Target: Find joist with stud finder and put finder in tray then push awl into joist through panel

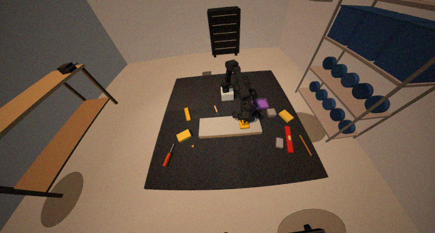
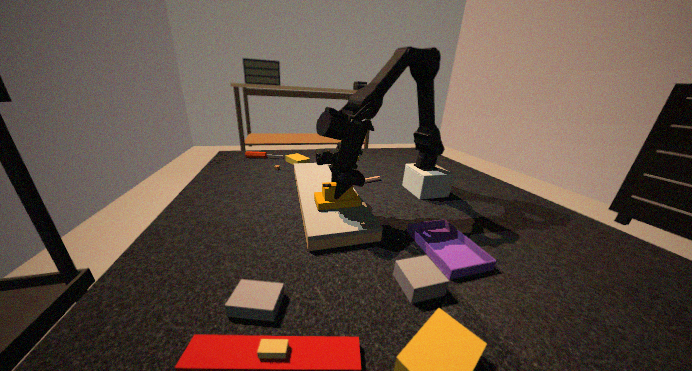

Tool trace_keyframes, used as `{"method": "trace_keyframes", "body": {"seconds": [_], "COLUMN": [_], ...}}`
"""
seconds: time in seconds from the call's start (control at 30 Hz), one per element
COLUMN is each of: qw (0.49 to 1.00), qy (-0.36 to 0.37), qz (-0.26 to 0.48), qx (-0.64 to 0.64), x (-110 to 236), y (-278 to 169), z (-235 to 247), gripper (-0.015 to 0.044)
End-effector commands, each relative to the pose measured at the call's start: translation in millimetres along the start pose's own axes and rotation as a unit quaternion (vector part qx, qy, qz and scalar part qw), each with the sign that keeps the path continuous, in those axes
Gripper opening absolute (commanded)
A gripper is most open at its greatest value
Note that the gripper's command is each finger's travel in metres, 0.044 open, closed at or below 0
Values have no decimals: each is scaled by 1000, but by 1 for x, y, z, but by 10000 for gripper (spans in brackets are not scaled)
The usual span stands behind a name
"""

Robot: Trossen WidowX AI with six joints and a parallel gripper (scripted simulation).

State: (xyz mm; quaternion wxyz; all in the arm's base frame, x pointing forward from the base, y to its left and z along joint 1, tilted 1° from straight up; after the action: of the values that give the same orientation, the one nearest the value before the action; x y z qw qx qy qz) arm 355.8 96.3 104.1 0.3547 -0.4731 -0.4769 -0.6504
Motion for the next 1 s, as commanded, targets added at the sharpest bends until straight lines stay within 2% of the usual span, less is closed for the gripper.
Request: {"method": "trace_keyframes", "body": {"seconds": [0.0,0.97], "qw": [1000,1000], "qy": [-4,-7], "qz": [0,-1], "qx": [1,2], "x": [-1,0], "y": [1,13], "z": [-9,-61], "gripper": [0,0]}}
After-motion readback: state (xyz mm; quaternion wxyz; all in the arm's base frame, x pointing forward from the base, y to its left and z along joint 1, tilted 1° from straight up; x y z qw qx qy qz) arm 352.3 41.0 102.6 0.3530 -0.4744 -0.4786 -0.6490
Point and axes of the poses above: the point midway between the two fingers, 35 mm back from their tips, its own x axis back along the fingers, its own z axis across the jaws, y = z × x, the point moved 9 cm from there along x, back along the fingers, and after that the axes turned 13 degrees about -x, right-handed, at the moved point
